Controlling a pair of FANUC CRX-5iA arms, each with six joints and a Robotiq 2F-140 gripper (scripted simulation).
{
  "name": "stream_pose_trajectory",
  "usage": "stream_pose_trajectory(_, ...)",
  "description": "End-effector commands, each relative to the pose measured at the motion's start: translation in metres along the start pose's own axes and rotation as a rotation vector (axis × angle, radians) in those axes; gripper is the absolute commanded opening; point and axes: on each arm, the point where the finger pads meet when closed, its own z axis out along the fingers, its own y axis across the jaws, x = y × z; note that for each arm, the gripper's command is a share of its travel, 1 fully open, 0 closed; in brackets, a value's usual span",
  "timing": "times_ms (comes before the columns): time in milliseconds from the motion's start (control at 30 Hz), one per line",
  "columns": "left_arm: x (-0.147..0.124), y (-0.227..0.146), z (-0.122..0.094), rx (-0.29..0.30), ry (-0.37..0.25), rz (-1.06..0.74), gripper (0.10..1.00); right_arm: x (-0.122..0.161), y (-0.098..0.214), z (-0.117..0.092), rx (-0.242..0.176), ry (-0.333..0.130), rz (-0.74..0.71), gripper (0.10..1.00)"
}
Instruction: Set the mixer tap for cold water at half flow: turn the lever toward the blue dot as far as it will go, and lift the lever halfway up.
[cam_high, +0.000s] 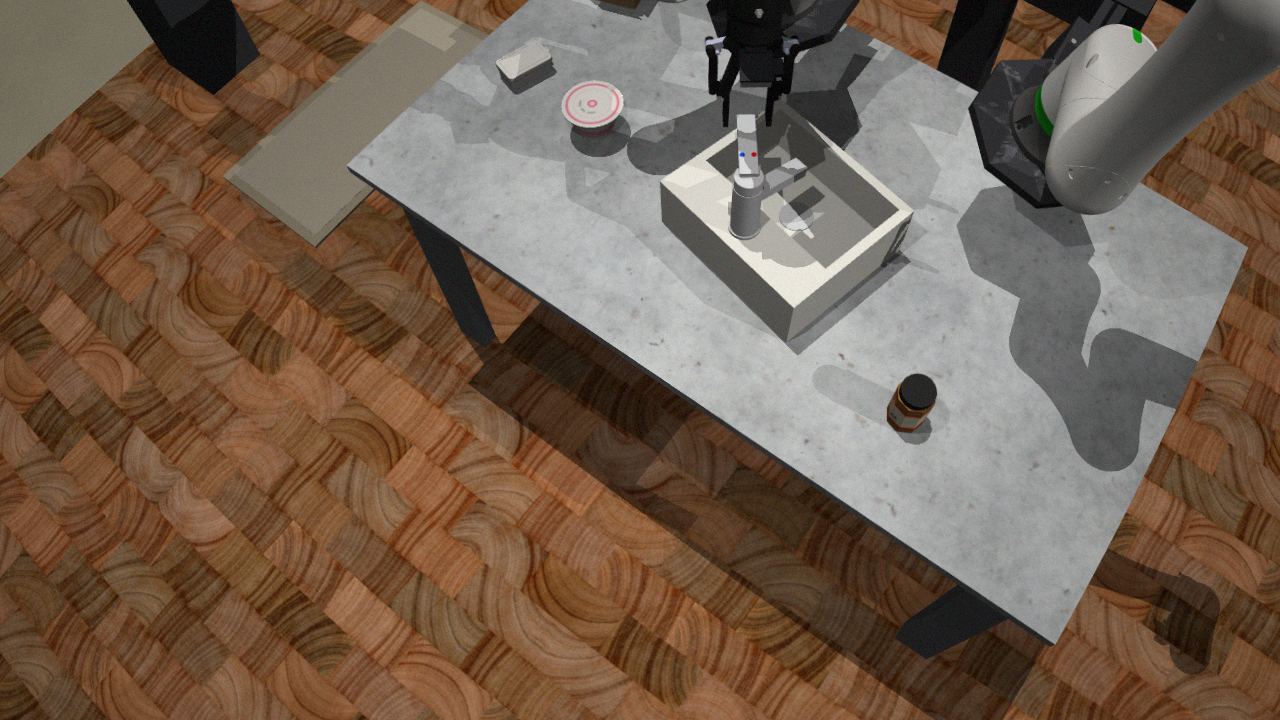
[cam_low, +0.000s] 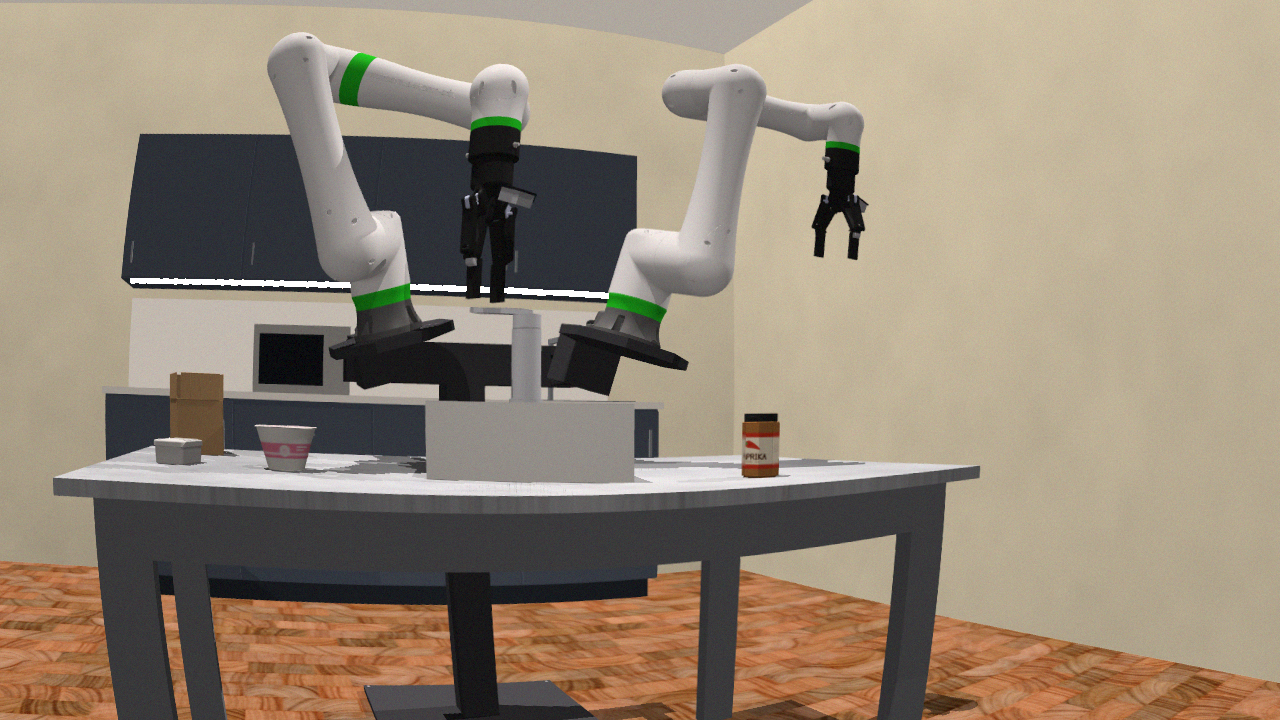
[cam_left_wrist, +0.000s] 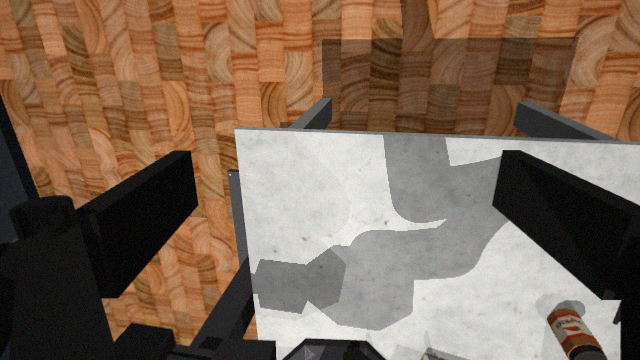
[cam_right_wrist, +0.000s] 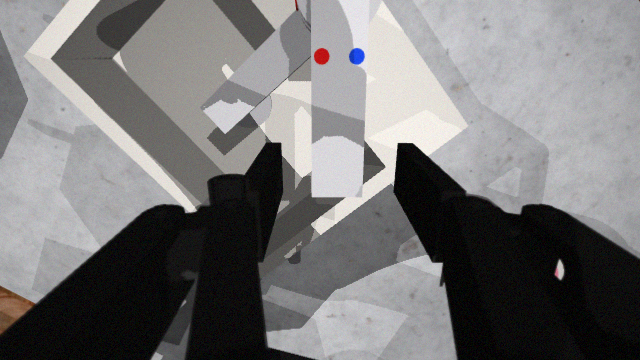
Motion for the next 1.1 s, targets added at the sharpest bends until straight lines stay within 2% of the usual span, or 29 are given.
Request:
stream_pose_trajectory(0, 0.0, 0.0, -0.001, 0.0, 0.002, 0.0, 1.0, 0.001, 0.0, 0.002, 0.0, 0.001, 0.0, 0.455)
stream_pose_trajectory(1067, 0.0, 0.0, -0.001, 0.0, 0.002, 0.0, 1.0, 0.001, 0.0, 0.038, 0.0, 0.001, 0.0, 0.455)
